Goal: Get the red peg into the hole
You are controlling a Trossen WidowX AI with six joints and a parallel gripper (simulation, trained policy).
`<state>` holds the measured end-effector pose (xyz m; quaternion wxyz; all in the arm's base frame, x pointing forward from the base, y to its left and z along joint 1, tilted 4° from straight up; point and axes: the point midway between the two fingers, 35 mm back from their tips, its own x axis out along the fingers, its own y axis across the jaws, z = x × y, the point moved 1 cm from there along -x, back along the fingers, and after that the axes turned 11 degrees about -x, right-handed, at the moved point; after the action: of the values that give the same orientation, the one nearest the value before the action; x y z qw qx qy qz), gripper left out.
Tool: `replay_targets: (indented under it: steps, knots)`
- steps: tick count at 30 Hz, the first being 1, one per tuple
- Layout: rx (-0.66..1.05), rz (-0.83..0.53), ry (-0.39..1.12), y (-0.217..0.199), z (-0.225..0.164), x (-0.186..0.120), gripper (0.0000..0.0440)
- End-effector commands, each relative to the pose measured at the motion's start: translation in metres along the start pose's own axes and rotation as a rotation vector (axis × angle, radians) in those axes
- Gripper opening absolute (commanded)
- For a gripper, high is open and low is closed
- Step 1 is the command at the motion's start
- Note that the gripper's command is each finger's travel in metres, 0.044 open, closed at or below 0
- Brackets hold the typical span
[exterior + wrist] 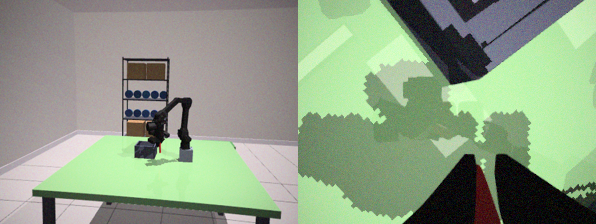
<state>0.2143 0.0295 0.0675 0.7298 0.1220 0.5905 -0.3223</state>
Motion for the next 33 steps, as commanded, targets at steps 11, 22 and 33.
replay_targets:
  steps: [11, 22, 33]
  knots:
    - [0.030, 0.005, -0.032, -0.007, 0.050, -0.017, 0.0000]
    - [0.101, 0.005, -0.015, -0.021, 0.094, -0.017, 0.0000]
    - [0.193, 0.012, 0.010, -0.042, 0.135, -0.001, 0.0000]
